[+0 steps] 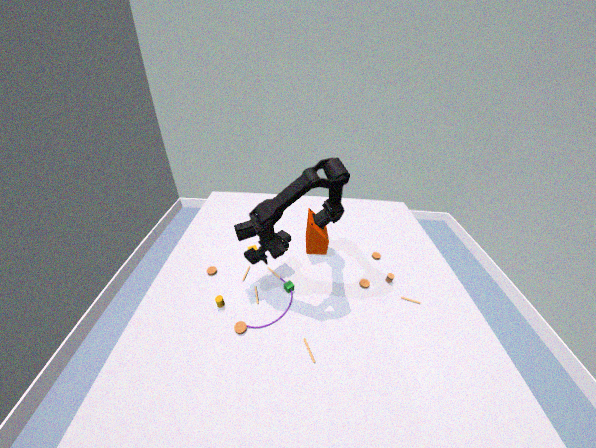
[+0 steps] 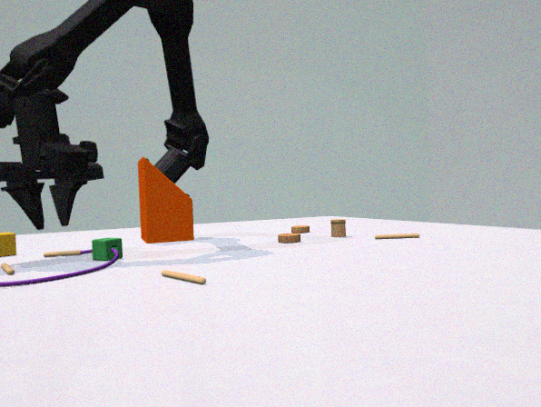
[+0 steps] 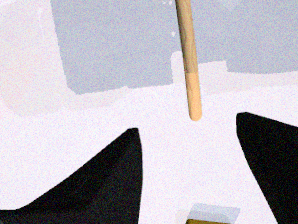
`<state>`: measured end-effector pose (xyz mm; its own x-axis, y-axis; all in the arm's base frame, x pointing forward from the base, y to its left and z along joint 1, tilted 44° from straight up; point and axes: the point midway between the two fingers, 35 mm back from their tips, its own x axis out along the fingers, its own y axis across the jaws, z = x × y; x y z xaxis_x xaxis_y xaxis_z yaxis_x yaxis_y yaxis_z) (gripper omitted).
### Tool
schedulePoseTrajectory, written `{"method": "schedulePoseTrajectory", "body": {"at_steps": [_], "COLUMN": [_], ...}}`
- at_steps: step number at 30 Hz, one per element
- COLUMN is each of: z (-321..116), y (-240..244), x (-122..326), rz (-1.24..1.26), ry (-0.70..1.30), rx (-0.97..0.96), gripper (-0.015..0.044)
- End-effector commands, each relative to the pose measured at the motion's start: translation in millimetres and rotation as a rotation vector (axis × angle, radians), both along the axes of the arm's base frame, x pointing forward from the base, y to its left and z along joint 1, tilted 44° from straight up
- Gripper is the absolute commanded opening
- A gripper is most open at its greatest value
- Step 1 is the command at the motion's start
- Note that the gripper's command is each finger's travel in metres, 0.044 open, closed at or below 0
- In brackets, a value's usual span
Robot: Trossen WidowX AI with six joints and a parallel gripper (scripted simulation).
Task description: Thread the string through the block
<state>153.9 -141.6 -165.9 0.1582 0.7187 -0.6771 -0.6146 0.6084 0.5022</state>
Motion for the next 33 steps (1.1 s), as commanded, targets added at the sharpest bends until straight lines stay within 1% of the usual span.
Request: {"method": "schedulePoseTrajectory", "body": {"at_steps": [1,5,11,14,16,33], "z": [22.2,22.2,19.0,33.3,40.4,38.5], "y": [-25.8,-25.8,-24.9,-37.8,-43.6,-39.6], "x": [-3.0,-3.0,-0.4,-3.2,-4.7,-4.4], "rz": [-0.004,-0.004,-0.012,-0.01,-0.01,-0.014], "ry": [-0.01,-0.01,-0.016,-0.014,-0.013,-0.012], "rx": [-0.023,-0.023,-0.032,-0.029,-0.028,-0.022], "gripper": [0.021,0.021,0.0368,0.044,0.044,0.044]}}
